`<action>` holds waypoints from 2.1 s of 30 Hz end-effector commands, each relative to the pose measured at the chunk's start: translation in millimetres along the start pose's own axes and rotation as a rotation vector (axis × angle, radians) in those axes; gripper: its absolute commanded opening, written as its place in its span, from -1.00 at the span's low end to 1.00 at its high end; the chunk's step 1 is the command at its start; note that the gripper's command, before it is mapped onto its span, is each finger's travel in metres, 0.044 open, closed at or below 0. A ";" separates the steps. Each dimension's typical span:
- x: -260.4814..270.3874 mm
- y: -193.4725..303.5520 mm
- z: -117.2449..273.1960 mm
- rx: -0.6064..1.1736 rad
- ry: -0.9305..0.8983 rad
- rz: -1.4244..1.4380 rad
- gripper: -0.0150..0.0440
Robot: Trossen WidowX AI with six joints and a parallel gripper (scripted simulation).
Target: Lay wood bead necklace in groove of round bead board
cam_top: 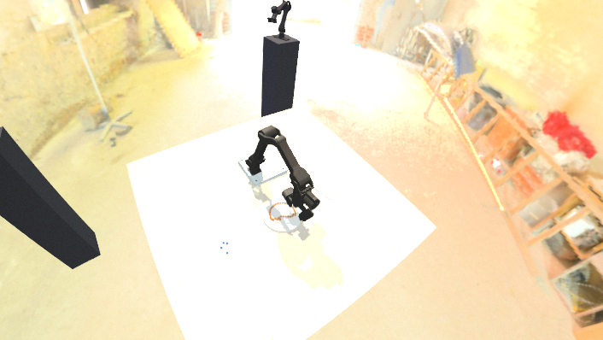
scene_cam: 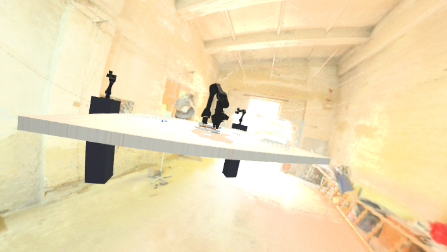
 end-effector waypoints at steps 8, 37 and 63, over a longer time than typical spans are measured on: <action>-0.4 0.1 1.8 0.002 0.003 -0.003 1.00; 1.1 13.9 24.0 -0.001 0.006 -1.919 -0.08; 2.6 20.0 34.0 -0.004 0.006 -2.896 -0.08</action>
Point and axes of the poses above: the point midway between the two fingers, 35 mm back from their tips, its own z axis back along the fingers, its own x axis across the jaws, y = z × x, the point moved 9 cm from there along z, back along the fingers, and after that the axes turned 11 degrees about z, right-handed, at the moved point
